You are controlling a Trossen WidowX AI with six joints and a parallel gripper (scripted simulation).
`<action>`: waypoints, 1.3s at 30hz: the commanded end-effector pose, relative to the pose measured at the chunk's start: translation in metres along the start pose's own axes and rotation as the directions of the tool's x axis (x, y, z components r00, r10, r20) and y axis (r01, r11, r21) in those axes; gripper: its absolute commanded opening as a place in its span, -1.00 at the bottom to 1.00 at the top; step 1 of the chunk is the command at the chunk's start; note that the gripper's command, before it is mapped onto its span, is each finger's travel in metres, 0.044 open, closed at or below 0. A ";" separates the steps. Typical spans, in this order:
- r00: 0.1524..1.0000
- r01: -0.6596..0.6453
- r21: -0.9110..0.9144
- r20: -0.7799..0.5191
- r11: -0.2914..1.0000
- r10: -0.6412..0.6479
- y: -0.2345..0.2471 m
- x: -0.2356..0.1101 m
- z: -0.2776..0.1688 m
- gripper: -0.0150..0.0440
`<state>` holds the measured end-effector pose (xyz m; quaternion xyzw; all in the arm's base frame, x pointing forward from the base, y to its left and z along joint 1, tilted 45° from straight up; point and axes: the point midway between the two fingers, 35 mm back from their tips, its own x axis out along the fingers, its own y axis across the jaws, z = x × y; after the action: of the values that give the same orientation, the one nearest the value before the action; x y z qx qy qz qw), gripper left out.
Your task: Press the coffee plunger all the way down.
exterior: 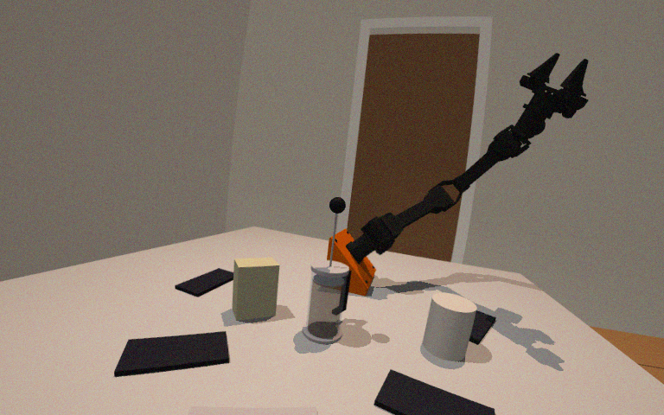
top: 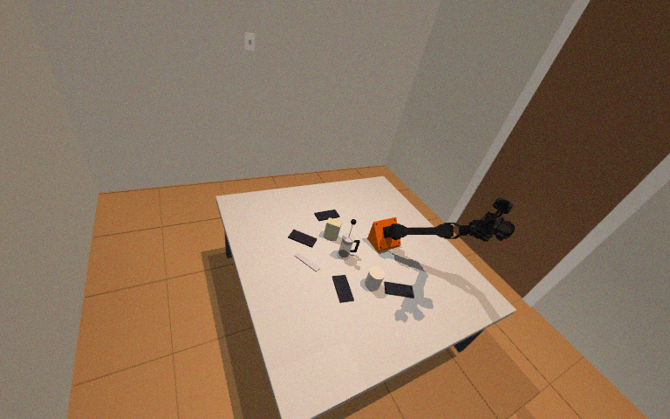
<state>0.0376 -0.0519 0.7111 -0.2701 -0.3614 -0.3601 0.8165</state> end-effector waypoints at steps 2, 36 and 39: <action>0.991 -0.117 -0.070 -0.079 0.991 0.112 0.045 0.014 -0.039 1.00; 0.021 -0.574 0.616 -0.647 0.539 0.762 0.196 -0.151 -0.434 1.00; -0.084 -0.367 0.797 -0.542 0.480 0.836 0.193 -0.197 -0.457 1.00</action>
<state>0.2900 -0.1796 0.3006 -0.0907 0.2575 0.0270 0.9616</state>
